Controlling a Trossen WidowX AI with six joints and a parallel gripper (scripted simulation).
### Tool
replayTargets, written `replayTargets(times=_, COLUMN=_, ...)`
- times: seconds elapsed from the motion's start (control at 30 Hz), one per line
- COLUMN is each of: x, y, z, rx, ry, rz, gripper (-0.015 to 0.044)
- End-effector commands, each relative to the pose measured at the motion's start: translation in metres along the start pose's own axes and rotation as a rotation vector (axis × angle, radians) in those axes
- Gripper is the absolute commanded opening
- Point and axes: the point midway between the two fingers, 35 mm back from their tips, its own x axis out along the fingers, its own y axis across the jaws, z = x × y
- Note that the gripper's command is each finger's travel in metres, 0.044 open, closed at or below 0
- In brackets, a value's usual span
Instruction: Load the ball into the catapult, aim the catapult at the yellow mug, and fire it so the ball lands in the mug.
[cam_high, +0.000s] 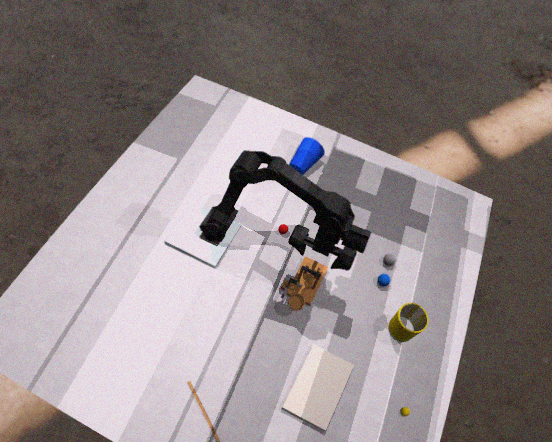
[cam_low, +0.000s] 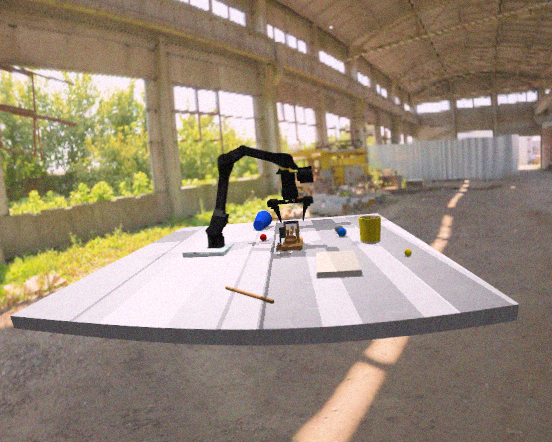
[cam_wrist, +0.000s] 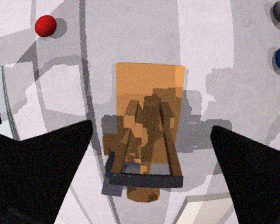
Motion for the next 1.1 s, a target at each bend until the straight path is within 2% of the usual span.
replayTargets(times=0.0, x=0.013, y=0.002, z=0.000, rx=0.007, ry=0.002, rz=0.008, gripper=0.0440)
replayTargets(times=1.07, x=0.062, y=0.002, z=0.000, rx=0.007, ry=0.001, rz=0.008, gripper=0.0440)
